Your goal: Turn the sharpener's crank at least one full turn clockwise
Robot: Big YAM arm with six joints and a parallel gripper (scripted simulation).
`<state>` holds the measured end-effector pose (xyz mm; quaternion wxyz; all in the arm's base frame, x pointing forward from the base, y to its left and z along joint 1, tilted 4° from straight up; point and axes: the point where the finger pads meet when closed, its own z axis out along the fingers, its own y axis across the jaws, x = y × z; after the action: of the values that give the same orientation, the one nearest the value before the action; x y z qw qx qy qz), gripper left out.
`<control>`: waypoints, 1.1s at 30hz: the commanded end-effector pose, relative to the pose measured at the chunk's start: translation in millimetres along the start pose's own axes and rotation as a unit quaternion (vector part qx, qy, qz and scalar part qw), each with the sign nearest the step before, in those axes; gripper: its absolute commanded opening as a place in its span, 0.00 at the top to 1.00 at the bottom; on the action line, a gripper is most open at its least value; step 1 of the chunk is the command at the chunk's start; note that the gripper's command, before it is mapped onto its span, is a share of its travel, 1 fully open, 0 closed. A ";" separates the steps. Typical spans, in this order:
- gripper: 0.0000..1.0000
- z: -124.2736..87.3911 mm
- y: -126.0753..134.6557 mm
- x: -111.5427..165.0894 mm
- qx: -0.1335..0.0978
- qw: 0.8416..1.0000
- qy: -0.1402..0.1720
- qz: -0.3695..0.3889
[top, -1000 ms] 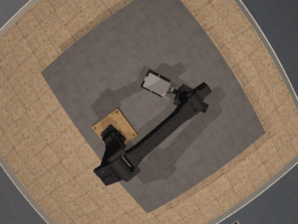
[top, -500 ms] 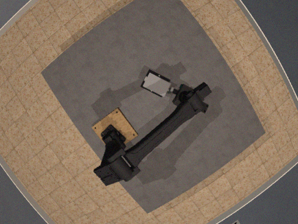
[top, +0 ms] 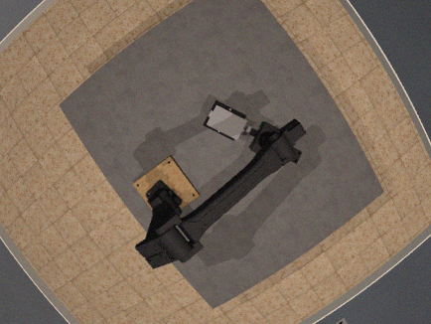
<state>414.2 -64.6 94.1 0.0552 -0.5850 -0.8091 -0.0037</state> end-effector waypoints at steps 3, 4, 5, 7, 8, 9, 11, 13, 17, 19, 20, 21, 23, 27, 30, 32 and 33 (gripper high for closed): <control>0.49 -13.2 9.8 -5.3 -0.015 1.000 -0.010 0.001; 0.49 -33.9 15.2 -8.6 -0.030 0.999 -0.019 0.007; 0.49 -36.7 15.6 -7.3 -0.031 0.999 -0.018 0.006; 0.49 -42.1 16.0 -5.0 -0.031 0.999 -0.018 0.004; 0.49 -44.7 16.2 -3.8 -0.031 0.999 -0.018 0.003; 0.49 -47.4 16.4 -2.7 -0.031 0.999 -0.018 0.003; 0.49 -52.8 16.8 -0.4 -0.031 0.999 -0.018 0.001; 0.49 -58.1 17.1 1.6 -0.031 0.999 -0.018 -0.001; 0.49 -49.5 16.5 -2.4 -0.016 1.000 -0.010 0.005; 0.49 -64.3 15.8 0.3 -0.026 1.000 -0.015 0.003; 0.49 -71.8 15.4 2.1 -0.031 0.999 -0.018 0.002; 0.49 -74.5 15.5 3.1 -0.031 0.999 -0.018 0.001; 0.49 -79.8 15.8 5.3 -0.031 0.999 -0.018 0.000; 0.49 -90.7 14.6 6.0 -0.032 0.999 -0.018 0.001; 0.49 -98.7 14.2 7.8 -0.032 0.999 -0.018 0.001; 0.49 -101.1 14.5 8.9 -0.031 0.999 -0.018 0.000; 0.49 -101.1 14.5 8.9 -0.031 0.999 -0.018 0.000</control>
<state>419.5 -62.1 165.3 0.0468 -0.5859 -0.8090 -0.0068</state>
